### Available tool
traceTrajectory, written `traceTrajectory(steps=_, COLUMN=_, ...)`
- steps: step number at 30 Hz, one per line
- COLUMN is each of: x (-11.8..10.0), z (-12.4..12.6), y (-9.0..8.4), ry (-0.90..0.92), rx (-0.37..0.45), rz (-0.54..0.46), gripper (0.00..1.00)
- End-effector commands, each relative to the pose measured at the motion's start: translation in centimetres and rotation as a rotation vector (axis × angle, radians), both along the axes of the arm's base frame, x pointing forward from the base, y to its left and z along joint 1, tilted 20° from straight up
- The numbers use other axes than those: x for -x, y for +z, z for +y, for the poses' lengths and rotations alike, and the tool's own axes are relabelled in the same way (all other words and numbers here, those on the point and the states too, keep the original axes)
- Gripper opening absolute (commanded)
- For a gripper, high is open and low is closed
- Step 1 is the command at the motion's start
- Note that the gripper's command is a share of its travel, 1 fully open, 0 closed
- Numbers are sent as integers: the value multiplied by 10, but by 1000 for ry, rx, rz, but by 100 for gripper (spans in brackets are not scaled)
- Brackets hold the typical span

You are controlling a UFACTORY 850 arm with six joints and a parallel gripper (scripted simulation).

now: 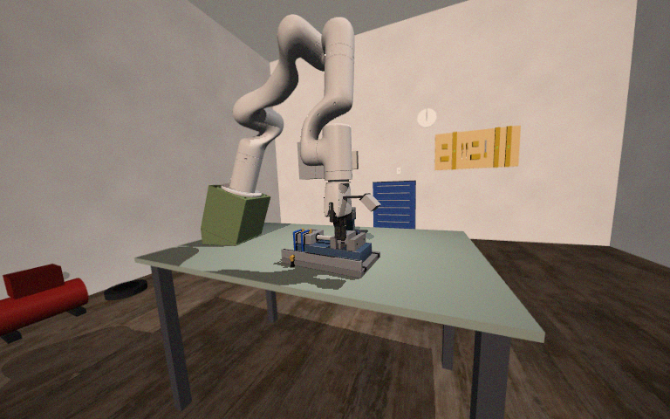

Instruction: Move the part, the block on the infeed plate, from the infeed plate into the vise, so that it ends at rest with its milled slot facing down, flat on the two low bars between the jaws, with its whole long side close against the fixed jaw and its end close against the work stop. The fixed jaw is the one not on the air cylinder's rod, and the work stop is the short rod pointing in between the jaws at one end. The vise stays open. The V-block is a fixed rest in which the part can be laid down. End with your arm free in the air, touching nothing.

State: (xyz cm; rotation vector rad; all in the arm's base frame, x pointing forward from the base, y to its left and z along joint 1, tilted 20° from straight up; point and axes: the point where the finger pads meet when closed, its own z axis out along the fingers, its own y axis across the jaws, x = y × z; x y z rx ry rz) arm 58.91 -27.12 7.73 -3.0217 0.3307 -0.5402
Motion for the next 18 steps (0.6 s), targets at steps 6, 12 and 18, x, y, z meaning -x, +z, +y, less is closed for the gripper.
traceTrajectory(steps=6, x=-1, z=0, y=1, ry=0, rx=1, rz=-1, gripper=0)
traceTrajectory(steps=12, x=-1, z=1, y=1, ry=0, rx=1, rz=-1, gripper=0)
traceTrajectory(steps=18, x=-1, z=2, y=1, ry=0, rx=1, rz=-1, gripper=0)
